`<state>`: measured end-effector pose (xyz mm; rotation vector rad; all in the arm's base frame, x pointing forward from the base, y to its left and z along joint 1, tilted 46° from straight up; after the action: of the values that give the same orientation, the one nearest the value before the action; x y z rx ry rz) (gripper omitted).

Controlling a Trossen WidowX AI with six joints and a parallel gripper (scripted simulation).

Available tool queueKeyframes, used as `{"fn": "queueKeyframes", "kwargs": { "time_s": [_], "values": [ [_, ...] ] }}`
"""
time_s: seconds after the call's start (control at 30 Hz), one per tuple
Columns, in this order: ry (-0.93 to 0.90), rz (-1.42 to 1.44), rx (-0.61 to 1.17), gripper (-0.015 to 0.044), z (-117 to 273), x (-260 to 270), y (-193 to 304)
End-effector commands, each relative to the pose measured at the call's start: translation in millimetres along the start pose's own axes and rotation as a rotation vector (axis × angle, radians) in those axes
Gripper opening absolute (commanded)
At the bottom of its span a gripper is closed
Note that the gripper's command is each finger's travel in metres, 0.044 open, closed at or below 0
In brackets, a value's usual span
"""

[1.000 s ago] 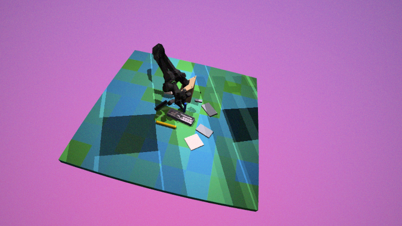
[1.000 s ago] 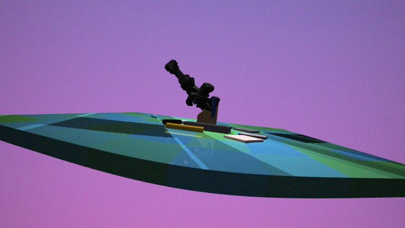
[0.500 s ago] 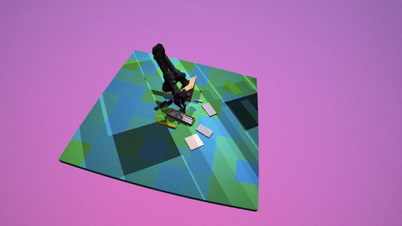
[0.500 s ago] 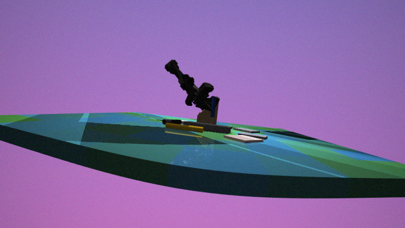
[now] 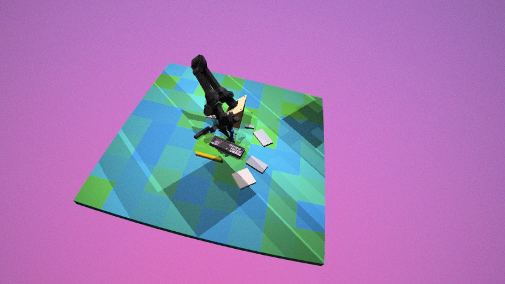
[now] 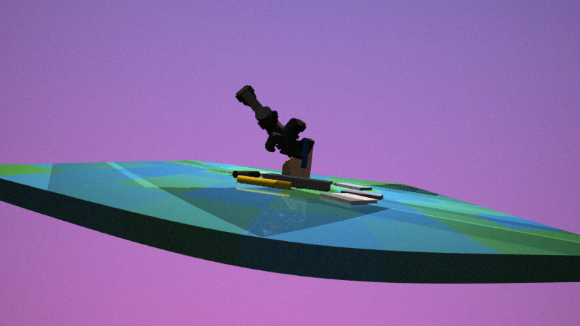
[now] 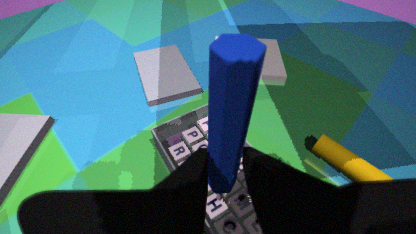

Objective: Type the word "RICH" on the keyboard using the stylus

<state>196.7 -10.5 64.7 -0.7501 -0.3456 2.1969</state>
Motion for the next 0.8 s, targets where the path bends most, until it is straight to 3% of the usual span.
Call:
{"fn": "queueKeyframes", "kwargs": {
  "time_s": [0.0,0.77],
  "values": [
    [-0.003,0.003,-0.003,0.0081,-0.3,0.5,0.0],
    [-0.003,0.003,-0.003,0.0081,-3.3,2.4,4.3]
  ]
}}
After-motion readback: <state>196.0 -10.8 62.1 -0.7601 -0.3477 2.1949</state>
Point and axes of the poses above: the point midway between the two fingers, 35 mm back from their tips, its own z axis back along the fingers, its own x axis across the jaws, y = z × x, the point moved 9 cm from there along z, back along the fingers, and after that the axes turned 14 degrees about -z, right-handed, at the moved point
